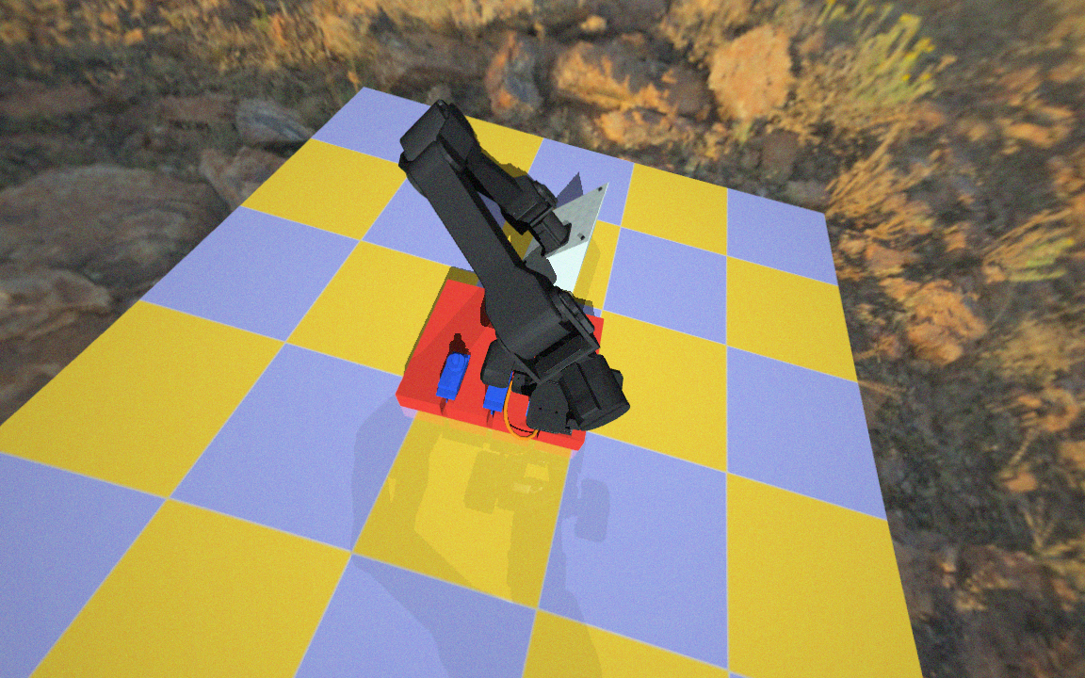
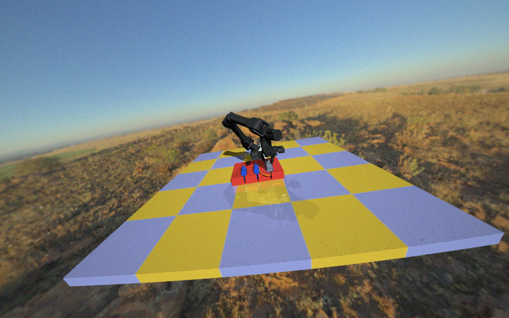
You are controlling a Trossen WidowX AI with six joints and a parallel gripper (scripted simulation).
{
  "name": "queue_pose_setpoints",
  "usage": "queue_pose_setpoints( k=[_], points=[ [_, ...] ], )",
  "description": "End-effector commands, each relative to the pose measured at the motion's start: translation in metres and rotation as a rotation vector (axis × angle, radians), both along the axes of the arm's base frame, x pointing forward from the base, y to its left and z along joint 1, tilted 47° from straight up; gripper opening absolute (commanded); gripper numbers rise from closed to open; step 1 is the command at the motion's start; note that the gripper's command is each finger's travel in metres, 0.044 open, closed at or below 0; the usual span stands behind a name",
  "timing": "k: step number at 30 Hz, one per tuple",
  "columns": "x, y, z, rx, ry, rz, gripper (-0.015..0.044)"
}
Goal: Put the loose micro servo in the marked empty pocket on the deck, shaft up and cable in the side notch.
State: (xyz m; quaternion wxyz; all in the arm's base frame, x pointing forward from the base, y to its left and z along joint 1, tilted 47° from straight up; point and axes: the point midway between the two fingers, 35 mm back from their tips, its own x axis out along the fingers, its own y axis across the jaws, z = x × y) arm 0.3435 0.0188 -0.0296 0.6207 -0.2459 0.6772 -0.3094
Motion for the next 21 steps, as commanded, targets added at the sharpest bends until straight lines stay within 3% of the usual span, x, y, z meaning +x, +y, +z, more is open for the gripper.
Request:
queue_pose_setpoints(
  k=[1, 21],
  points=[
    [-0.001, -0.003, -0.002, -0.004, 0.003, 0.006, 0.0000],
    [-0.002, -0.015, -0.013, -0.004, 0.003, 0.006, 0.0000]
  ],
)
